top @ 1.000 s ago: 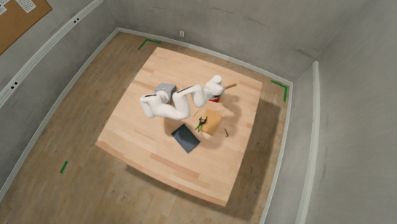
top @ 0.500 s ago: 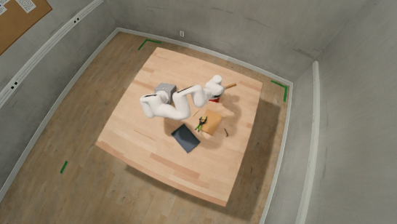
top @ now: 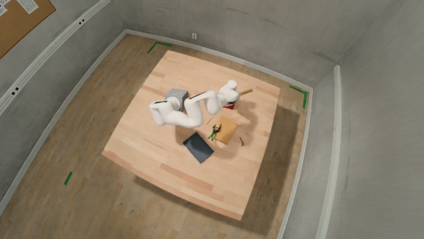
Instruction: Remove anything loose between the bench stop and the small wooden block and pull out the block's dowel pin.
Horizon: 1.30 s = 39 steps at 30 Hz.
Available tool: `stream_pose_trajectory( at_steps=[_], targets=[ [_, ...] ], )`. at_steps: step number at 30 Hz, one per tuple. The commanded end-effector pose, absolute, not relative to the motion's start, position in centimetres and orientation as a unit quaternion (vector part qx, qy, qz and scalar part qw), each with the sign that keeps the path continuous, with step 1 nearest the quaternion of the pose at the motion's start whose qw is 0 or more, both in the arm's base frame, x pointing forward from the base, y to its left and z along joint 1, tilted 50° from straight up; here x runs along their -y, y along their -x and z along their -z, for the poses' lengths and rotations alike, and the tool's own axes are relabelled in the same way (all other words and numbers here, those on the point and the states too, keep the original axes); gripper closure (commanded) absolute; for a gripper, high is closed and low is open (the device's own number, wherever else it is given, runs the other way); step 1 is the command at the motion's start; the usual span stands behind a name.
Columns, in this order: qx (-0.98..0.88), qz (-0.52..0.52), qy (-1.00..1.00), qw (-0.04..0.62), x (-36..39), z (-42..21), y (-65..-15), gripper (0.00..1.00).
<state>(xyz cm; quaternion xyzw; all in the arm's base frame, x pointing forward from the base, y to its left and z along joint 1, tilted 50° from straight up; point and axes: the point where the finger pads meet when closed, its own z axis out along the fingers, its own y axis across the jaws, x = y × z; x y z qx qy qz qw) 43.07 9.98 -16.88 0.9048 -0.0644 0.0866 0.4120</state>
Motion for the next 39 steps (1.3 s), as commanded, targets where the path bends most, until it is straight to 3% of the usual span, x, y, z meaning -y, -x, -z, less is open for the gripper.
stream_pose_trajectory(
  at_steps=[1,39],
  targets=[
    [0.064,-0.088,-0.905,0.411,-10.2,16.8,-43.2,0.72],
    [0.064,-0.088,-0.905,0.411,-14.5,13.1,-42.6,0.72]
  ],
)
